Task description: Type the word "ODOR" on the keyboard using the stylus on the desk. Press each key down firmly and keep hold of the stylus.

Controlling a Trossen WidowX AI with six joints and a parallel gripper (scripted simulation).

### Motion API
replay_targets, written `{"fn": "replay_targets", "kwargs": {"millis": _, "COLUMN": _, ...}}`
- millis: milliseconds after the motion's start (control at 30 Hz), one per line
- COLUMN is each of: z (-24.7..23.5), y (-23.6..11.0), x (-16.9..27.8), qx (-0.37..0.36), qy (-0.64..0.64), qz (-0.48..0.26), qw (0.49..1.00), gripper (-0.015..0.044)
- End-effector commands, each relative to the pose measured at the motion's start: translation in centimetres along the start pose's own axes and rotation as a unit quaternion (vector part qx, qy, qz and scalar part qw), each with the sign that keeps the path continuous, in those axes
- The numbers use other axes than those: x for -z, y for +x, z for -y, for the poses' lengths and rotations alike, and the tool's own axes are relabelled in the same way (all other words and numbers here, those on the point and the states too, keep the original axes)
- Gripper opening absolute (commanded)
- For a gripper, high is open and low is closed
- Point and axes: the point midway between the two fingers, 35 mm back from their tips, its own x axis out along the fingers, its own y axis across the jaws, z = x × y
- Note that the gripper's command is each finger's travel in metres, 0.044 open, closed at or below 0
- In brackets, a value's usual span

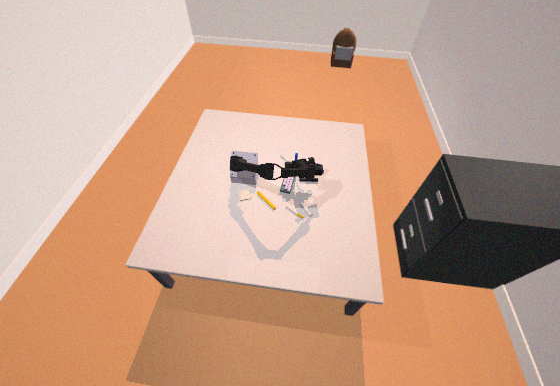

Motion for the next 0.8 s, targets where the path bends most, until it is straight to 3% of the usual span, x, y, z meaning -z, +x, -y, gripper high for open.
{"fn": "replay_targets", "kwargs": {"millis": 0, "z": 0.1, "y": 0.0, "x": 0.1, "qx": 0.001, "qy": -0.002, "qz": 0.000, "qw": 1.000, "gripper": 0.0012}}
{"fn": "replay_targets", "kwargs": {"millis": 400, "z": 3.9, "y": -2.6, "x": -1.0, "qx": -0.001, "qy": 0.002, "qz": 0.000, "qw": 1.000, "gripper": 0.0000}}
{"fn": "replay_targets", "kwargs": {"millis": 767, "z": 4.0, "y": -1.6, "x": -2.6, "qx": -0.001, "qy": 0.002, "qz": 0.000, "qw": 1.000, "gripper": 0.0000}}
